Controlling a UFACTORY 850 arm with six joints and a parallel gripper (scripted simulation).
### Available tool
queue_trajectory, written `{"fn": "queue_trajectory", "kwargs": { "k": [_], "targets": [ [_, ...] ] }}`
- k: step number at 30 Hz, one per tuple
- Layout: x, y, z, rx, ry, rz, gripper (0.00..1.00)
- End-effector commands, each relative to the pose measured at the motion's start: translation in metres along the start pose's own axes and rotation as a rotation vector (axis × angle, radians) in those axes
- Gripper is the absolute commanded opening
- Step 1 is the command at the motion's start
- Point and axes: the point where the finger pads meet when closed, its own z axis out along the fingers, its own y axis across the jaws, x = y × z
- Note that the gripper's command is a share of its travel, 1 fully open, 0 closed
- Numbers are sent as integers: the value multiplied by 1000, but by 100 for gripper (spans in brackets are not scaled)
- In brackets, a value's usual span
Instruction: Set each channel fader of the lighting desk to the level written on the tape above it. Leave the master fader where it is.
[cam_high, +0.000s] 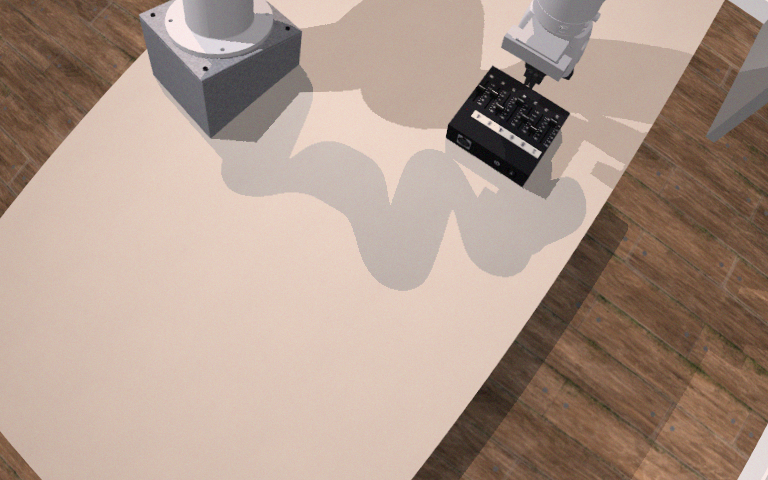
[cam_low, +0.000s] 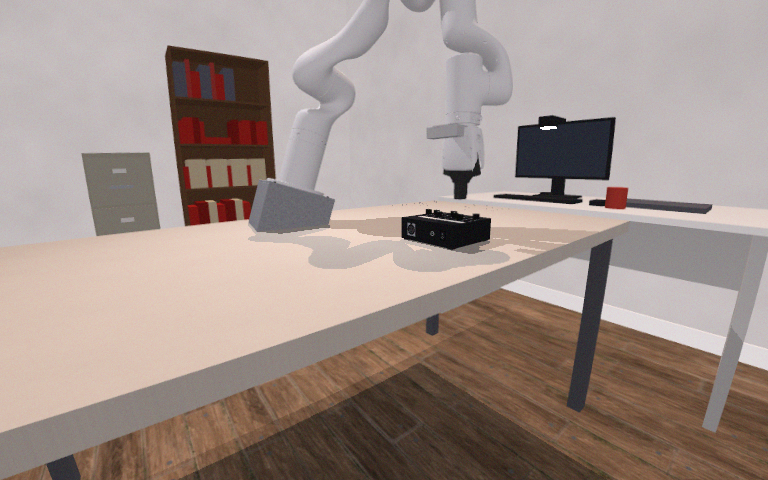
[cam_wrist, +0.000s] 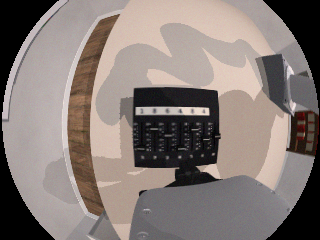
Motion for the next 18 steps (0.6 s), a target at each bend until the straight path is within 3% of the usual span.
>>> {"fn": "queue_trajectory", "kwargs": {
  "k": [1,18],
  "targets": [
    [0,-1,0,2,0,0,0],
    [0,-1,6,2,-1,0,0]
  ]
}}
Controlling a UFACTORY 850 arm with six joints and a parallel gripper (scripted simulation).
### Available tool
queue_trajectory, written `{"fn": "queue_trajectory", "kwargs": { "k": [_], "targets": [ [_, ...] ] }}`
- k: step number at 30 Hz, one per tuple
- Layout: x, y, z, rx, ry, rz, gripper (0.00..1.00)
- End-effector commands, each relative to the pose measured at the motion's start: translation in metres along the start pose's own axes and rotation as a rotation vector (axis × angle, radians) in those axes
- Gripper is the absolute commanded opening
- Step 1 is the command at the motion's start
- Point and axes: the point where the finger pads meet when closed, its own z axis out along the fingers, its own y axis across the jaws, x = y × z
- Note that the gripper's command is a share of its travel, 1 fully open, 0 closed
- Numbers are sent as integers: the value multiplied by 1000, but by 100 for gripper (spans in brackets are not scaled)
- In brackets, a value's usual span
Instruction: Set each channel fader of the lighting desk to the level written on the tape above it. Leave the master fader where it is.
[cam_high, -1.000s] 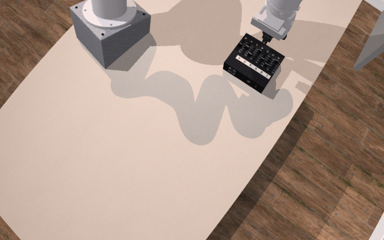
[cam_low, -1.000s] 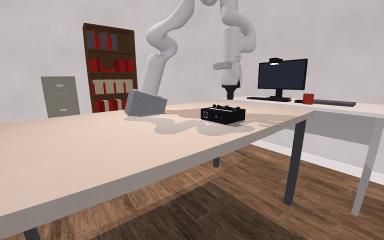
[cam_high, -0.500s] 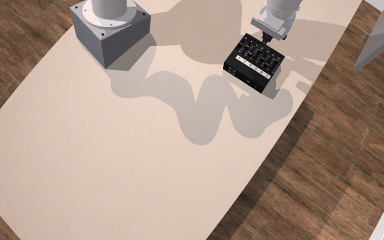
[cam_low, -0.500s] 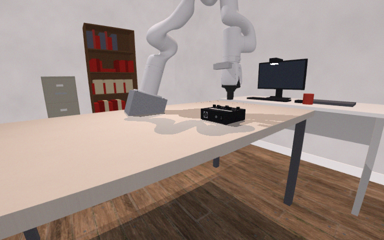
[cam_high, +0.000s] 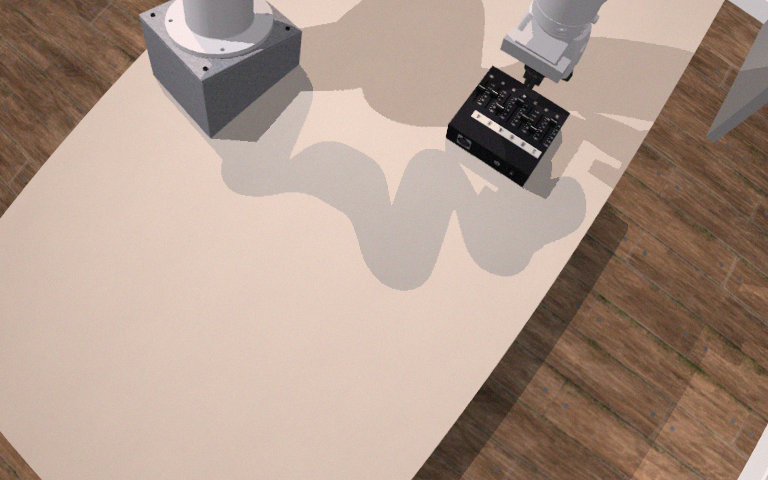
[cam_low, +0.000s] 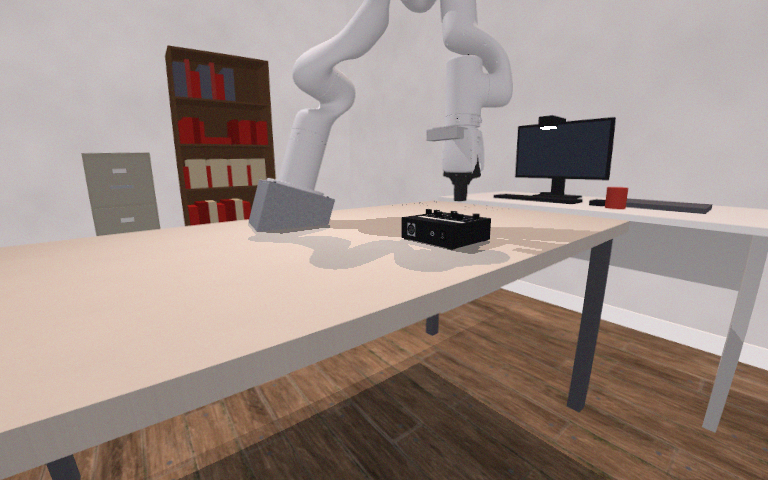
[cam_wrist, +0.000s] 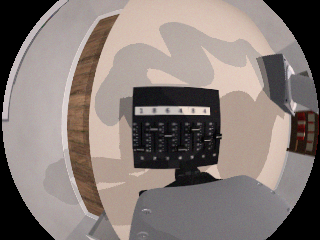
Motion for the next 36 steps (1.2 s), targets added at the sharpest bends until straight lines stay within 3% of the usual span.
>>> {"fn": "queue_trajectory", "kwargs": {
  "k": [1,36],
  "targets": [
    [0,-1,2,2,-1,0,0],
    [0,-1,19,2,-1,0,0]
  ]
}}
